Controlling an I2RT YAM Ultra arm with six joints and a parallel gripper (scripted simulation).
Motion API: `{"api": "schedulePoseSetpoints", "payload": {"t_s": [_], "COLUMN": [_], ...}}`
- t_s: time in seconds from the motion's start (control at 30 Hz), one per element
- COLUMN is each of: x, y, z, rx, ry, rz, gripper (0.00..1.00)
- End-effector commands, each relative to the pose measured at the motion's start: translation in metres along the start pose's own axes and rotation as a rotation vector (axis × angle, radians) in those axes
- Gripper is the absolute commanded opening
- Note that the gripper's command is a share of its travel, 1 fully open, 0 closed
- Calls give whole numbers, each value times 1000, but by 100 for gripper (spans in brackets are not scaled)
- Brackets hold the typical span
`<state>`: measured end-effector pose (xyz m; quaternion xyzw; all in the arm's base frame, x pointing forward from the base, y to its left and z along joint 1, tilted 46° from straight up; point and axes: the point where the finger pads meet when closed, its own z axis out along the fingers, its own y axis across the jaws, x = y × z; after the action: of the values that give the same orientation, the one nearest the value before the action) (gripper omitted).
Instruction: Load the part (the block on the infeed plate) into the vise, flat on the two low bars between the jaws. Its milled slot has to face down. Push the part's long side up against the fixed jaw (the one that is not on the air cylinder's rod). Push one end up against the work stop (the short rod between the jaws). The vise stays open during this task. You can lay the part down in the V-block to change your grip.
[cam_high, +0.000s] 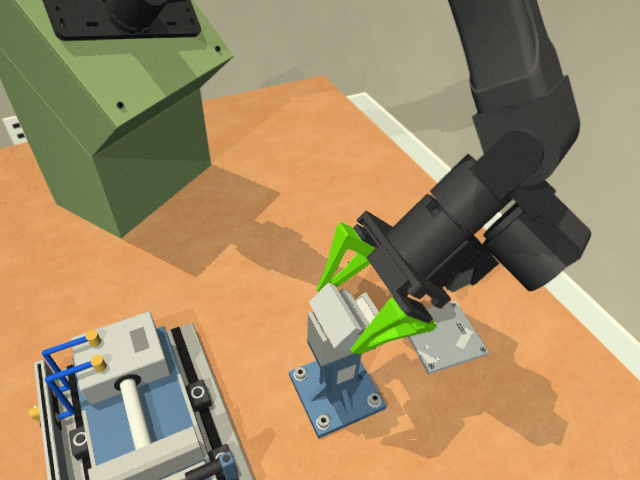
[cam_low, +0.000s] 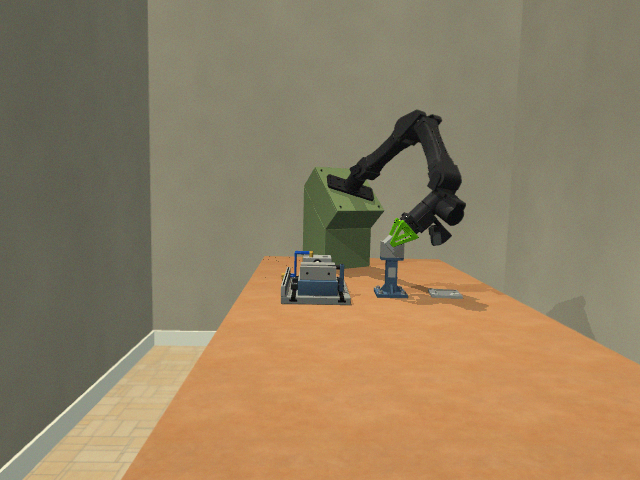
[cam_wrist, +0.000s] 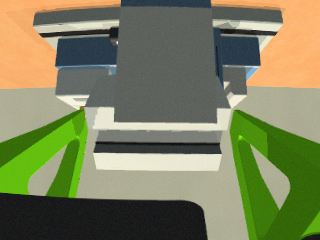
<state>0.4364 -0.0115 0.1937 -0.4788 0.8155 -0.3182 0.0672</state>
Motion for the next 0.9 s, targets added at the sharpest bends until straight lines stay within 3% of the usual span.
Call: {"api": "schedulePoseSetpoints", "payload": {"t_s": [0.0, 0.5, 0.87], "x": [-1, -4, -5], "y": [-11, -11, 5], "z": [-8, -7, 5], "rx": [34, 36, 3], "ry": [-8, -11, 10], "rz": [21, 21, -4], "gripper": [81, 81, 81]}}
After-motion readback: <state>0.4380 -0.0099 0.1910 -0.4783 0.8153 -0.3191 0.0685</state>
